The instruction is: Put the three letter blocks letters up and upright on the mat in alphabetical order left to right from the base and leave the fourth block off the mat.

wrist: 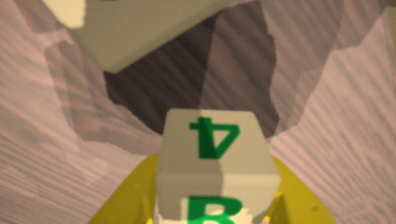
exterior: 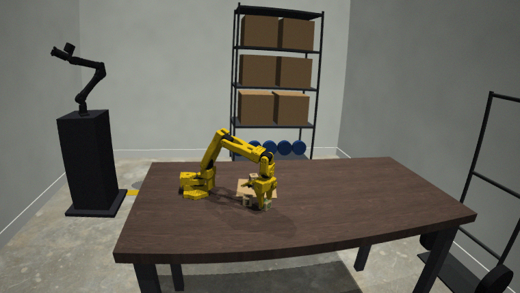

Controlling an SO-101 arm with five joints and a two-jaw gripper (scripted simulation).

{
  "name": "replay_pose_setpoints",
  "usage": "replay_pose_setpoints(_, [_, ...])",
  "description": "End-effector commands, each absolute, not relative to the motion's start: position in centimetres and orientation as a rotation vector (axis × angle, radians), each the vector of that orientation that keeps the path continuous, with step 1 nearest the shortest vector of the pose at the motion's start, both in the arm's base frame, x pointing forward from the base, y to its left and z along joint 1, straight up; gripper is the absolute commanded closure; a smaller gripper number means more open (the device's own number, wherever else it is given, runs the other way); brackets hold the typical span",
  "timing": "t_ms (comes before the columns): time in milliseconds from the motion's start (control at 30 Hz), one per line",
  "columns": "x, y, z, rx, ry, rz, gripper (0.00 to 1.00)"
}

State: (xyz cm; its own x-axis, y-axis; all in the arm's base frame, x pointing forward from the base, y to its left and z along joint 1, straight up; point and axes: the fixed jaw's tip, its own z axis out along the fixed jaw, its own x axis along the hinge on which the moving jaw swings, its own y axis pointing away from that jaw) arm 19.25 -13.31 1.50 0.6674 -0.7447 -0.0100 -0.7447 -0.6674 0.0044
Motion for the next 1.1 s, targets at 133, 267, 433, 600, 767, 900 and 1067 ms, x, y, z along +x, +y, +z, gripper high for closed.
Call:
replay_pose_setpoints(133, [20.9,-14.0,3.9,-2.881,1.282,-0.182,1.0])
replay_pose_setpoints(267, [20.8,-14.1,4.2,-2.881,1.282,-0.184,1.0])
replay_pose_setpoints(433, [20.8,-14.1,5.2,-2.881,1.282,-0.188,1.0])
replay_pose_setpoints(600, [20.6,-14.2,6.4,-2.882,1.283,-0.193,1.0])
replay_pose_setpoints(767, [20.4,-14.1,7.6,-2.882,1.283,-0.198,1.0])
replay_pose_setpoints(900, [20.2,-14.1,8.4,-2.883,1.284,-0.202,1.0])
replay_pose_setpoints(1067, [20.1,-14.1,8.8,-2.883,1.284,-0.209,1.0])
